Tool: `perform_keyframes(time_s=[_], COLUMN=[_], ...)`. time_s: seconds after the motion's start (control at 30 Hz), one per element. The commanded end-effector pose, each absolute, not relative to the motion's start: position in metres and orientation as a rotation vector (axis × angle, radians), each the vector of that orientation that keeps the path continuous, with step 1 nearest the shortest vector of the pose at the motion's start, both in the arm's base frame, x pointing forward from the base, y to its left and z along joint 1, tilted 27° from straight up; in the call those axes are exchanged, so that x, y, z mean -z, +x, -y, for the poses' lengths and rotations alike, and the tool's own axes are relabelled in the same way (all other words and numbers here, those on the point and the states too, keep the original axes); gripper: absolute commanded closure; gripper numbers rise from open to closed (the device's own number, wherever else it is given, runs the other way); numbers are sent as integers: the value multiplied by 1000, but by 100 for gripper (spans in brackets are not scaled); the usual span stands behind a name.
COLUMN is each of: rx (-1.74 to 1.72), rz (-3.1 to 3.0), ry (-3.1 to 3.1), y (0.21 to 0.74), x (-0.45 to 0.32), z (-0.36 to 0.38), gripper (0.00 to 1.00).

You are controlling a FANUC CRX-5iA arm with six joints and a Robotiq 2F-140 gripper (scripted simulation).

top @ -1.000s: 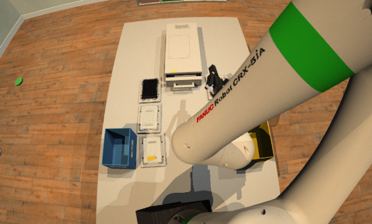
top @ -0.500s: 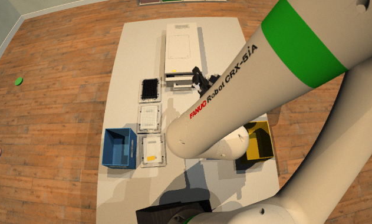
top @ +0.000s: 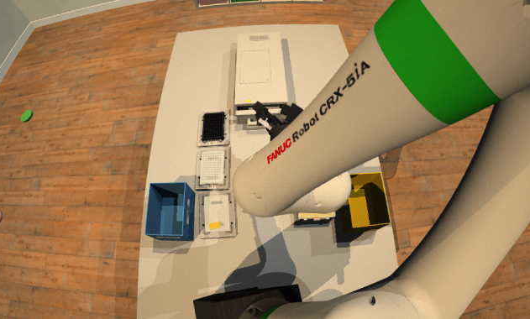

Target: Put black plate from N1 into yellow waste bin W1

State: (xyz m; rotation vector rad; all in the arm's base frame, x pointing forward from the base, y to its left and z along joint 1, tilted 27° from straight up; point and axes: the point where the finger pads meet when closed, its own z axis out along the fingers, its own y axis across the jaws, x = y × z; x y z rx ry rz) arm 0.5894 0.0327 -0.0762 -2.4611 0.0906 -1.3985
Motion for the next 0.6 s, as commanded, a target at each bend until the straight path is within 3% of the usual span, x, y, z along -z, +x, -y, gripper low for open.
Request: perform_keyframes(time_s=[0.0,0.57], rx=[1355,1077], rz=[-74,-10], ry=[-2469,-2577], y=[591,571], x=[79,125], z=[-41,-90], gripper=[90,90])
